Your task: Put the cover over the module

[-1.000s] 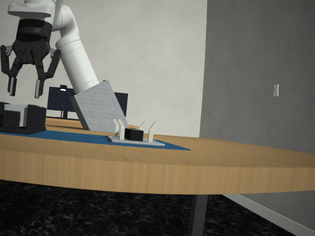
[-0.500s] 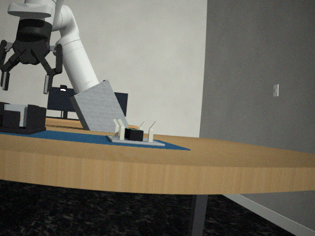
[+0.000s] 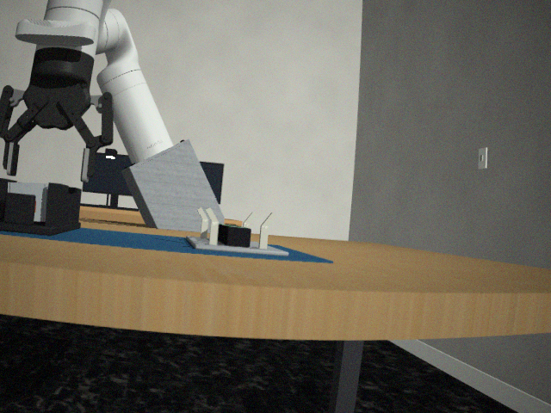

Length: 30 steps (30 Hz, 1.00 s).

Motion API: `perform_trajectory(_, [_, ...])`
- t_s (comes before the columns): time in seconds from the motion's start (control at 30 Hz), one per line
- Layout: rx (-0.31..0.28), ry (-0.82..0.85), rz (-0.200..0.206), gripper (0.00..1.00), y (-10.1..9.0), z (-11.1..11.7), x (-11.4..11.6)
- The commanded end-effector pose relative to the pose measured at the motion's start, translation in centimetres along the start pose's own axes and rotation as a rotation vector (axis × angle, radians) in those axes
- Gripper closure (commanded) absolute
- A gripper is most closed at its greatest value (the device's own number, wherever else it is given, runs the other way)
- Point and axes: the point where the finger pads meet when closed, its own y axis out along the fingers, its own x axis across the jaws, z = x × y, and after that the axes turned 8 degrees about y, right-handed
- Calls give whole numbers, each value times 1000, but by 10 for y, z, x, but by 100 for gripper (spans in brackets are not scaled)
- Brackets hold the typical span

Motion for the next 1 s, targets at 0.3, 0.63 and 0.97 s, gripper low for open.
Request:
perform_trajectory(0.3, [-10,11,-6,0,29,-2,7])
perform_trajectory(0.63, [-10,11,-6,0,34,-2,8])
perform_trajectory(0.97, [-10,11,-6,0,33,-2,7])
